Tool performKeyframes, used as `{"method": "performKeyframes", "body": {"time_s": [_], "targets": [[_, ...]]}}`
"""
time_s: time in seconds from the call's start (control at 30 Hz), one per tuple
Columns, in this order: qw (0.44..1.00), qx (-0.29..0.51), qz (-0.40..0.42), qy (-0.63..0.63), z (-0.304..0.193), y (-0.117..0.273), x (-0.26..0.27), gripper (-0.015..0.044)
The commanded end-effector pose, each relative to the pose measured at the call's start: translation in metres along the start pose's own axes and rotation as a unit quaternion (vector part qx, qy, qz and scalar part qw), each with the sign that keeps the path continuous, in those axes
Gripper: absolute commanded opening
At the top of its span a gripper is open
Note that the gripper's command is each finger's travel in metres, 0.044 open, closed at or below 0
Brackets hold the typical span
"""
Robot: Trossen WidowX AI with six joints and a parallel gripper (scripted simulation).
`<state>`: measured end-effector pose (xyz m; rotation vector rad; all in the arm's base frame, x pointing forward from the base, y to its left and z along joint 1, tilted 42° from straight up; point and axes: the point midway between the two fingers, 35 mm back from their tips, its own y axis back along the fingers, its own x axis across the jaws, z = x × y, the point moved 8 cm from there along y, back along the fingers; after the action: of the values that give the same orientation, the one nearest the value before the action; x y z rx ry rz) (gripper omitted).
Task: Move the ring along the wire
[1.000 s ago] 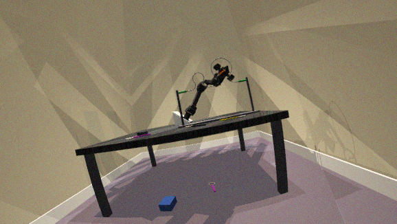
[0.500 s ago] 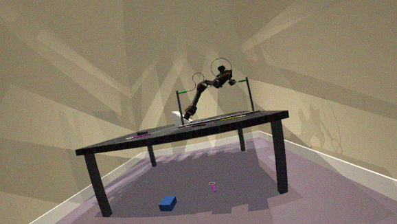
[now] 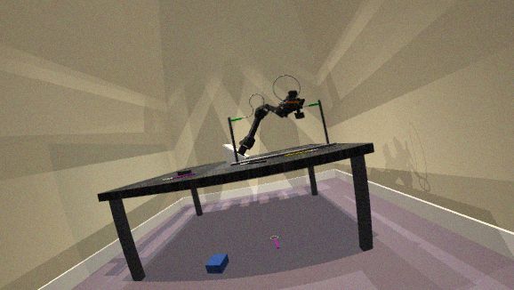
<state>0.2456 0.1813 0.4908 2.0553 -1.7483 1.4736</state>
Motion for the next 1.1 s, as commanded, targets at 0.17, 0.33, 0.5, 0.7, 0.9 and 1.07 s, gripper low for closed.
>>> {"method": "performKeyframes", "body": {"time_s": [0.17,0.33,0.5,0.7,0.9,1.07], "targets": [[0.994,0.011,-0.055,0.090,0.005,0.006,-0.025,-0.0150],[0.986,0.018,-0.087,0.143,0.010,0.010,-0.038,-0.0150],[0.973,0.025,-0.118,0.196,0.016,0.015,-0.051,-0.0150],[0.953,0.034,-0.154,0.258,0.024,0.022,-0.064,-0.0150],[0.928,0.042,-0.190,0.318,0.035,0.030,-0.076,-0.0150],[0.903,0.048,-0.219,0.367,0.045,0.036,-0.085,-0.0150]]}}
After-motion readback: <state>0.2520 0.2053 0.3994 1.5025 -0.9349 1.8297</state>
